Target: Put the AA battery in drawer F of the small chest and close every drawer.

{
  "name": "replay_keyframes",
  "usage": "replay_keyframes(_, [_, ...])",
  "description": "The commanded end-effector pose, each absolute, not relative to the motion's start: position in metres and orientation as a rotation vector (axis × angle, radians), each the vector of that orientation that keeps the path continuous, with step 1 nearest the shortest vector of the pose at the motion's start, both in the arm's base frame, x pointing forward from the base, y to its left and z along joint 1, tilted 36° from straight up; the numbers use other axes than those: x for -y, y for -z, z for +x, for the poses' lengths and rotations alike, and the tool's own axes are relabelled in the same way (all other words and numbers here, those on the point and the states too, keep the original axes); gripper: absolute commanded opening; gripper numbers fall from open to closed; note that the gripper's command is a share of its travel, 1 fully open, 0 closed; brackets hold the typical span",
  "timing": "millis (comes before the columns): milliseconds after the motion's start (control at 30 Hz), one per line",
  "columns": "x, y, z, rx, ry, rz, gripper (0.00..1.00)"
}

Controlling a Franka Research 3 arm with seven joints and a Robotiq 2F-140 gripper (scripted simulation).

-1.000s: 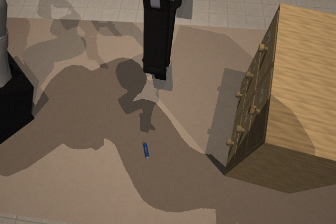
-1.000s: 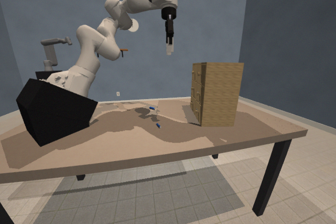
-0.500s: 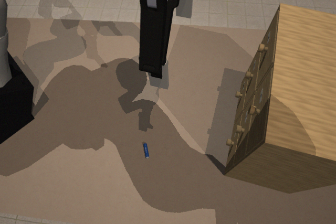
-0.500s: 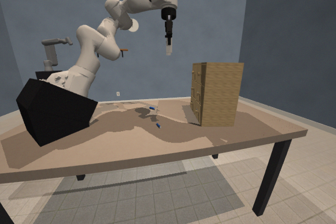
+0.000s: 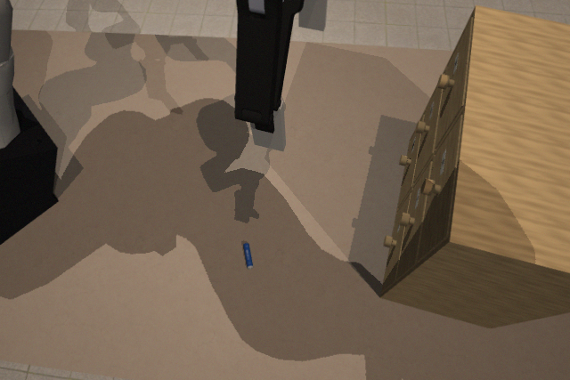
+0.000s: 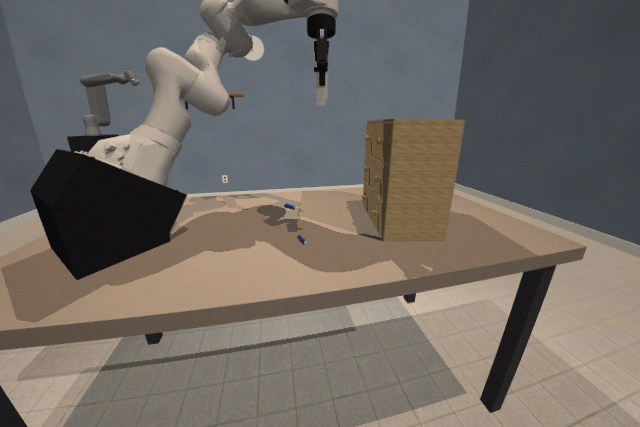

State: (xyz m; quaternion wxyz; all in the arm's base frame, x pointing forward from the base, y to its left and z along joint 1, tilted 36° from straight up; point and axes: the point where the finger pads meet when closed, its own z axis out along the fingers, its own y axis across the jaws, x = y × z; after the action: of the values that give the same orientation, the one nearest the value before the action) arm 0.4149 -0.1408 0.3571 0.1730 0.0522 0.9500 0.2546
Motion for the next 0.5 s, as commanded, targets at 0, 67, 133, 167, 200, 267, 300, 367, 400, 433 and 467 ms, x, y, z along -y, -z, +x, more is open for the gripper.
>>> replay_keyframes(0, [0.141, -0.357, 0.415, -2.695, -0.722, 0.148, 1.00])
replay_keyframes(67, [0.142, -0.358, 0.413, -2.695, -0.722, 0.148, 1.00])
replay_keyframes(133, [0.144, -0.360, 0.410, -2.695, -0.722, 0.148, 1.00])
replay_keyframes(167, [0.145, -0.361, 0.407, -2.695, -0.722, 0.148, 1.00])
replay_keyframes(200, [0.147, -0.362, 0.404, -2.695, -0.722, 0.149, 1.00])
replay_keyframes(267, [0.151, -0.366, 0.397, -2.696, -0.722, 0.149, 1.00])
replay_keyframes(300, [0.154, -0.368, 0.392, -2.696, -0.722, 0.149, 1.00])
replay_keyframes(367, [0.159, -0.373, 0.382, -2.697, -0.722, 0.150, 1.00])
replay_keyframes(400, [0.162, -0.375, 0.377, -2.697, -0.722, 0.150, 1.00])
replay_keyframes(433, [0.165, -0.378, 0.371, -2.698, -0.722, 0.150, 1.00])
replay_keyframes(467, [0.165, -0.378, 0.371, -2.698, -0.722, 0.150, 1.00])
